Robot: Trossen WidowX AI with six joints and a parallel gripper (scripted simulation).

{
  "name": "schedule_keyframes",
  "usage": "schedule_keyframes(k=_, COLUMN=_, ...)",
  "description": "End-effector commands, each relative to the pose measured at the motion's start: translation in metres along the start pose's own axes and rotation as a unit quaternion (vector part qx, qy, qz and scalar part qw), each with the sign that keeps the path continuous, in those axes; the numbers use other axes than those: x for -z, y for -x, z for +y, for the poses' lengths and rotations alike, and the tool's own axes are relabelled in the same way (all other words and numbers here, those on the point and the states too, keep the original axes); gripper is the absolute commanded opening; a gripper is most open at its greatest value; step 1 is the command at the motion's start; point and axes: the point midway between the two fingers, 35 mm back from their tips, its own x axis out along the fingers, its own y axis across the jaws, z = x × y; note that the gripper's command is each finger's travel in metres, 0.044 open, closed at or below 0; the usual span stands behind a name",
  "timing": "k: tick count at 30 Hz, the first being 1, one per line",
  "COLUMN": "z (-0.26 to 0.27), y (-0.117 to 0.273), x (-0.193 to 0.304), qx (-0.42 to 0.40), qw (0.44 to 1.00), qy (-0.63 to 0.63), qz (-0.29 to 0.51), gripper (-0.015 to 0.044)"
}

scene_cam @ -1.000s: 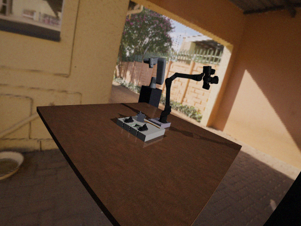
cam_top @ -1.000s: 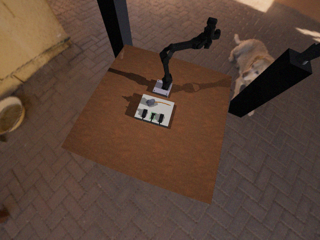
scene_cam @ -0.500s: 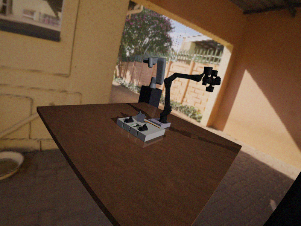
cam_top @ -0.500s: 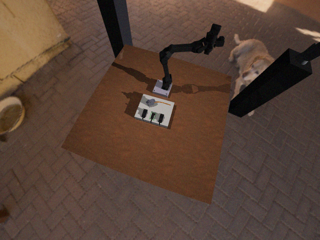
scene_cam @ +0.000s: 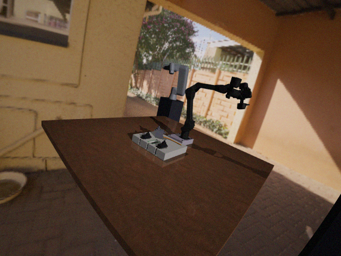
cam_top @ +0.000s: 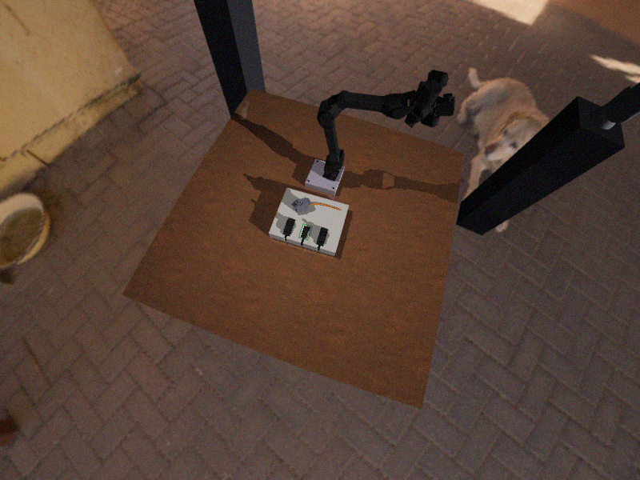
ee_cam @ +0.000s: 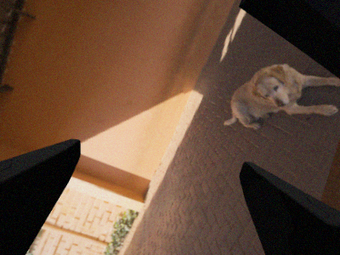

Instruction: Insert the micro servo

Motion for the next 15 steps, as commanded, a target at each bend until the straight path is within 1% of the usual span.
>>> schedule_keyframes(k=1, z=-0.014, y=0.015, x=-0.017, qx=0.027, qw=0.998, qy=0.038, qz=-0.040, gripper=0.0440)
schedule_keyframes(k=8, z=-0.048, y=0.051, x=-0.052, qx=0.098, qw=0.983, qy=0.110, qz=-0.109, gripper=0.0440)
schedule_keyframes(k=15, z=-0.083, y=0.095, x=-0.079, qx=0.183, qw=0.954, qy=0.176, qz=-0.159, gripper=0.0440)
